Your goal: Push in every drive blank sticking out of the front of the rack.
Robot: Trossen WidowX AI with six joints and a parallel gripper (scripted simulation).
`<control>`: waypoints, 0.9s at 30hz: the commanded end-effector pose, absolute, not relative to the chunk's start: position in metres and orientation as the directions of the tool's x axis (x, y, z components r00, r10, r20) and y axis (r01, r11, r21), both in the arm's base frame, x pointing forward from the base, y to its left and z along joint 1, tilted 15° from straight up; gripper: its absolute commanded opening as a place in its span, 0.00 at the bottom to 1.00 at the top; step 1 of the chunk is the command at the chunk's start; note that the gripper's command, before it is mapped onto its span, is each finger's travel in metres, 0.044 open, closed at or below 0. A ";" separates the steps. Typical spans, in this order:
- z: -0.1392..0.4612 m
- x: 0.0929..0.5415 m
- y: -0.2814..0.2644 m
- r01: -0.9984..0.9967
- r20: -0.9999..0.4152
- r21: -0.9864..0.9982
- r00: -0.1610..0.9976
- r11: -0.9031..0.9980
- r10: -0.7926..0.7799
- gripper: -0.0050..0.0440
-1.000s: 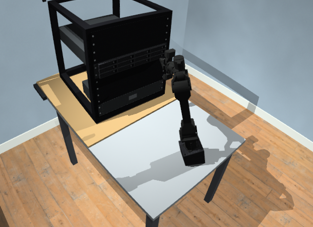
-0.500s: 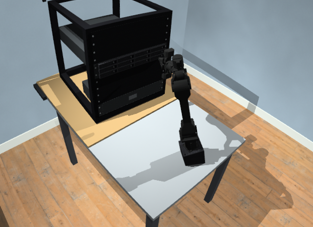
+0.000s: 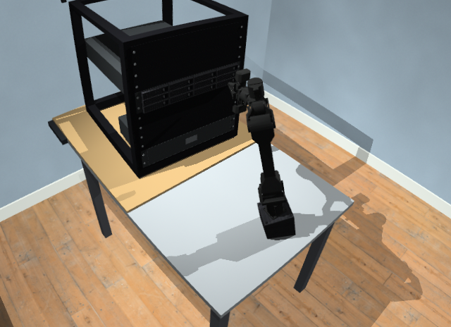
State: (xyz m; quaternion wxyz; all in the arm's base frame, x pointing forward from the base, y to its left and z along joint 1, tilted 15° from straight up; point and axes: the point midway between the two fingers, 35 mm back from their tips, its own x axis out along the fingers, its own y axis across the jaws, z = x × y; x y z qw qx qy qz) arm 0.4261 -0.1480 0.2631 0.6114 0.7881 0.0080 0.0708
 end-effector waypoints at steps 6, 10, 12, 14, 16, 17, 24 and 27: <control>0.272 0.429 -0.148 -0.090 0.118 0.966 0.988 -0.241 0.101 0.00; 0.272 0.429 -0.147 -0.090 0.118 0.966 0.988 -0.241 0.101 0.00; 0.272 0.430 -0.147 -0.090 0.118 0.966 0.988 -0.241 0.101 0.00; 0.272 0.431 -0.147 -0.090 0.118 0.966 0.988 -0.241 0.101 0.00; 0.272 0.432 -0.147 -0.090 0.118 0.966 0.988 -0.241 0.101 0.00; 0.272 0.432 -0.147 -0.090 0.118 0.966 0.988 -0.241 0.101 0.00; 0.272 0.432 -0.147 -0.090 0.118 0.966 0.988 -0.241 0.101 0.00; 0.272 0.432 -0.147 -0.090 0.118 0.966 0.988 -0.241 0.101 0.00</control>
